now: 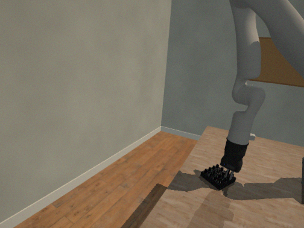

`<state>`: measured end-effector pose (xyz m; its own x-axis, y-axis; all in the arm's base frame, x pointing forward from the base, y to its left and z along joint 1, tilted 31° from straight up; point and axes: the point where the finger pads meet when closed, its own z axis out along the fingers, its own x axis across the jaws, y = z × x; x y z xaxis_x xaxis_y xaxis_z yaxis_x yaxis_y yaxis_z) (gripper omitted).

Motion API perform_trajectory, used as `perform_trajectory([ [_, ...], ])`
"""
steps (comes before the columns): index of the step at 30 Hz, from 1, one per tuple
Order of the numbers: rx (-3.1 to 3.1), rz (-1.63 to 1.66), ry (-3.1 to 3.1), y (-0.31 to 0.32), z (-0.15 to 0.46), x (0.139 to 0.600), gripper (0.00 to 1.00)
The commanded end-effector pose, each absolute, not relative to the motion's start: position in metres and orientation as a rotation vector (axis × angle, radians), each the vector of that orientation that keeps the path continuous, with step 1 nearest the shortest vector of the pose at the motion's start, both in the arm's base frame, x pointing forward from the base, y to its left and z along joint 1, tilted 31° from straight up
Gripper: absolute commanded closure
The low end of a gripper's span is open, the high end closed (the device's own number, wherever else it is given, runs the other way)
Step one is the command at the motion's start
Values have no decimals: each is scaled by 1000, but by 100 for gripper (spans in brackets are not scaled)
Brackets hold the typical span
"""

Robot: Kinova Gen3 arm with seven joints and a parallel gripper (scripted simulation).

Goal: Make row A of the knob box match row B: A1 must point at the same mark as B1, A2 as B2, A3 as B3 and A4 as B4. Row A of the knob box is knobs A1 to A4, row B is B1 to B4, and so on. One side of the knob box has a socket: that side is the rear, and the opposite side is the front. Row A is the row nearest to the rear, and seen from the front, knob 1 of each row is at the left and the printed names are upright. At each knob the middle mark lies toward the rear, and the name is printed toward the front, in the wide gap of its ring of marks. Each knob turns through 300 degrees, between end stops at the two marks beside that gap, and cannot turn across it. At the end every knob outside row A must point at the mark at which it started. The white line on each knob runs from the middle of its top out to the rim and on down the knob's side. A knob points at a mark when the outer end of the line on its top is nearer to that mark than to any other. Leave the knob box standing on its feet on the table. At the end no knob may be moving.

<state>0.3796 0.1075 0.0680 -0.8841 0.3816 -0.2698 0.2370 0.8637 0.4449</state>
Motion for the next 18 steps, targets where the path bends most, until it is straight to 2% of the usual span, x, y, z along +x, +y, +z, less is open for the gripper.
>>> perform_trajectory([
  [1,383,564,2687,111,68,378,70],
  [18,-128,448,2662,111,68,378,70],
])
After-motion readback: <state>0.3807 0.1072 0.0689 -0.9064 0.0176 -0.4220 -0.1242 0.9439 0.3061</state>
